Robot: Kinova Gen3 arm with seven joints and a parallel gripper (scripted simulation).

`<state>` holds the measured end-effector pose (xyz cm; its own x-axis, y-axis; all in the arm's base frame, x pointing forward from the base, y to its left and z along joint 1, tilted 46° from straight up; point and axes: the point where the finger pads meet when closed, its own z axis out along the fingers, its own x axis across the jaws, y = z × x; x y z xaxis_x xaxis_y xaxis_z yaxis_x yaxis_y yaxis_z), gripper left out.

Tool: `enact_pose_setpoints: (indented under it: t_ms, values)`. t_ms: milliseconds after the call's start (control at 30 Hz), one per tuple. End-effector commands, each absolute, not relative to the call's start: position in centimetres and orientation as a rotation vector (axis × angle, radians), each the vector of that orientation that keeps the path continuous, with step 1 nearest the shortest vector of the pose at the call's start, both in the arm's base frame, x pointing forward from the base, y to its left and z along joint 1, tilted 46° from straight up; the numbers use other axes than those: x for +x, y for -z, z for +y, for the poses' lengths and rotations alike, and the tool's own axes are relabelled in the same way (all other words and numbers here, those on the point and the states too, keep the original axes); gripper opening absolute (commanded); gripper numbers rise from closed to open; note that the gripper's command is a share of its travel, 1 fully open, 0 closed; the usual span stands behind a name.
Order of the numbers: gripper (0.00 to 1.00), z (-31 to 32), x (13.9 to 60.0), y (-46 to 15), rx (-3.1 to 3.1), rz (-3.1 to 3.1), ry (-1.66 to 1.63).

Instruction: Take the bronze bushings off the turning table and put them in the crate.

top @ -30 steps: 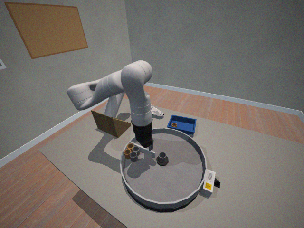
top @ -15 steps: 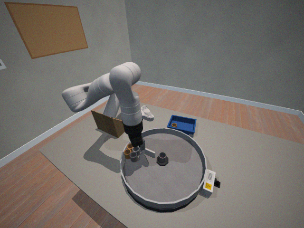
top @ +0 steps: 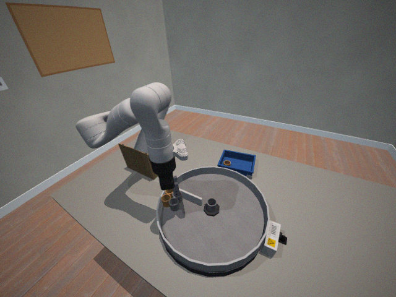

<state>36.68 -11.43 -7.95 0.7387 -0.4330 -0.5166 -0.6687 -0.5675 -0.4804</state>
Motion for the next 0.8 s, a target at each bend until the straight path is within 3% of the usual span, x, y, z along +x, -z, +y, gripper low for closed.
enact_pose_setpoints:
  t_ms: [0,333,500,767]
  values:
    - [0.45,-12.0,35.8,8.2,-2.234,0.863,-0.444]
    - [0.45,-12.0,35.8,8.2,-2.234,0.863,-0.444]
    - [0.45,-13.1,32.3,9.5,-2.154,1.101,-0.541]
    - [0.45,-13.1,32.3,9.5,-2.154,1.101,-0.541]
